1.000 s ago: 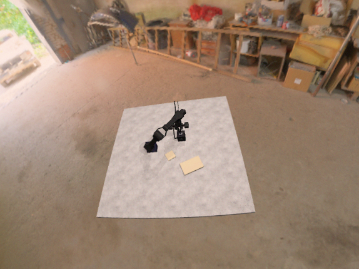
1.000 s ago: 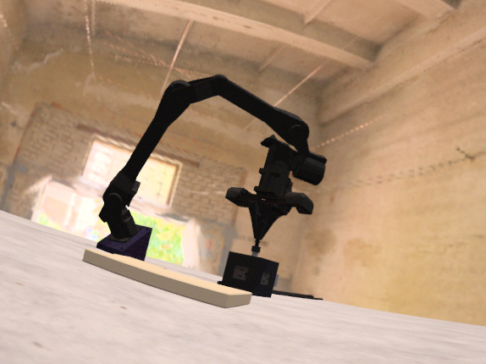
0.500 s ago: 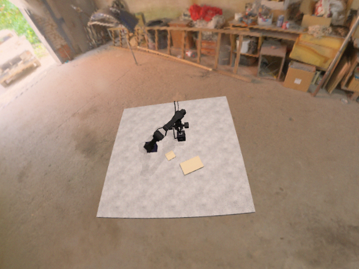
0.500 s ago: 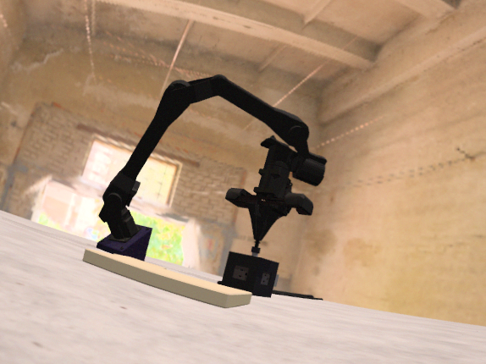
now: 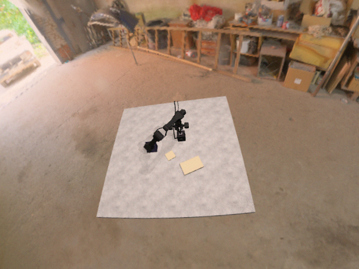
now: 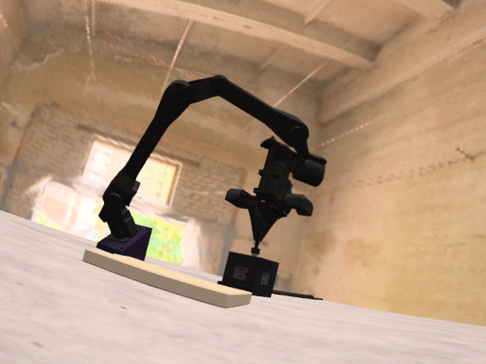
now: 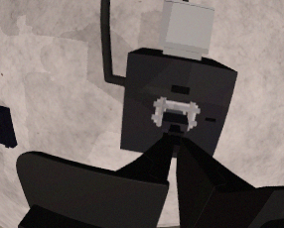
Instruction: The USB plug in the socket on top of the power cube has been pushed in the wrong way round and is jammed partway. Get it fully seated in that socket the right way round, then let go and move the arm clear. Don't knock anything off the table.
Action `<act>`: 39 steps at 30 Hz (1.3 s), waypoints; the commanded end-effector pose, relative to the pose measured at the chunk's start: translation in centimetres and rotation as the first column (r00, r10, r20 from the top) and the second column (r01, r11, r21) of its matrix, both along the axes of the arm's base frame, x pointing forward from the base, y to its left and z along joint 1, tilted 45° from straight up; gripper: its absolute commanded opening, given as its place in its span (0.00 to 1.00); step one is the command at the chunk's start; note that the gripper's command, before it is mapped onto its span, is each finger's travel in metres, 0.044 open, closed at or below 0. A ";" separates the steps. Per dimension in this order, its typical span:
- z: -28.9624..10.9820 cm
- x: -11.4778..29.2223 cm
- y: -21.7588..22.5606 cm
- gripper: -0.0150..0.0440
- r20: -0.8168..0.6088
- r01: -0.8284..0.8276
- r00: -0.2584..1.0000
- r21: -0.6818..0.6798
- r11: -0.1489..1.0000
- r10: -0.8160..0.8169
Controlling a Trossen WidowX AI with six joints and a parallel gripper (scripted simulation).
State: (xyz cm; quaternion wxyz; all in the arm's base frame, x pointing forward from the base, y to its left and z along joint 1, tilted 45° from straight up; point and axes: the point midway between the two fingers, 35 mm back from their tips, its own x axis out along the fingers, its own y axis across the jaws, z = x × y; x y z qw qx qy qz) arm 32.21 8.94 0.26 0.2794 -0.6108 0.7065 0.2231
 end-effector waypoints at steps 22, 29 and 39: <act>-0.2 0.1 -0.3 0.25 0.000 -0.006 1.000 -0.003 1.000 0.006; -0.3 0.0 -0.3 0.25 0.001 -0.006 1.000 -0.003 1.000 0.006; -0.3 0.0 -0.4 0.25 0.001 -0.006 1.000 -0.003 1.000 0.006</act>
